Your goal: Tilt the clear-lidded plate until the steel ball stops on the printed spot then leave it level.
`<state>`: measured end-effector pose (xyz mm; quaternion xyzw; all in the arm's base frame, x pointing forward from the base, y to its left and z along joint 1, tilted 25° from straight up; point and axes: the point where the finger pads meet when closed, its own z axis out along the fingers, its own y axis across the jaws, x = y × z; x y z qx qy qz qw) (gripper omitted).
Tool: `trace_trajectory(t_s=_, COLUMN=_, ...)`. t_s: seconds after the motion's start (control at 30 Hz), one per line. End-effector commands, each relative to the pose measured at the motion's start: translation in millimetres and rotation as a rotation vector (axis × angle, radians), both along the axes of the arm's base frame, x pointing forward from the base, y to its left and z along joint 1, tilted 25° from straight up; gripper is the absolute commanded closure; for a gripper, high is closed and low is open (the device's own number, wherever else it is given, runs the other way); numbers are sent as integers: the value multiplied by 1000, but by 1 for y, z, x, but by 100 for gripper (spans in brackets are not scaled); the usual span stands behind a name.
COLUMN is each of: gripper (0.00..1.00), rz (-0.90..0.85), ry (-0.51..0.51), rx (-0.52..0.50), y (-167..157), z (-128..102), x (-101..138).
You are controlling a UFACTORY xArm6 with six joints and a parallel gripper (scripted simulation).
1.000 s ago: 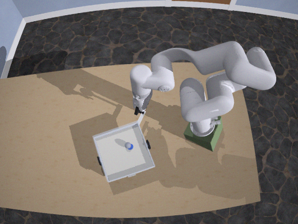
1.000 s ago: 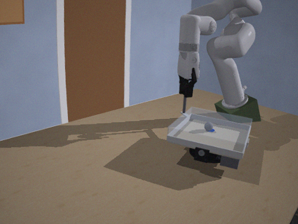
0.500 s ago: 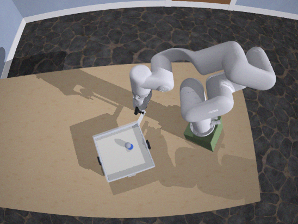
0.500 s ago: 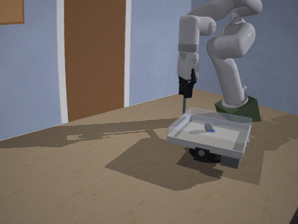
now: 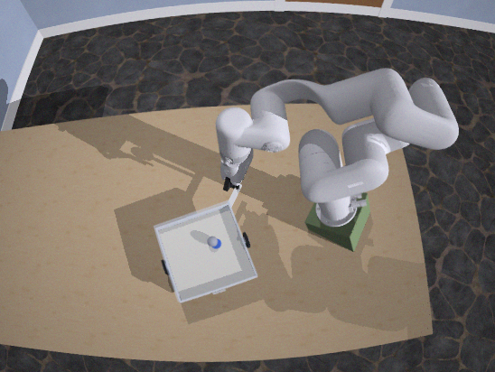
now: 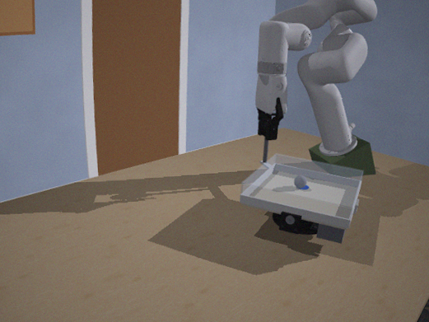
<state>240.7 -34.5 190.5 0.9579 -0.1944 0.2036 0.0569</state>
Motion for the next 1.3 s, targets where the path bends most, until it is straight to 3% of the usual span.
trace_trajectory(t_s=0.0, gripper=100, rz=0, ry=-4, rx=2, y=1, z=2, x=1)
trace_trajectory(t_s=1.27, gripper=100, rz=0, ry=-4, rx=2, y=0, z=2, x=2)
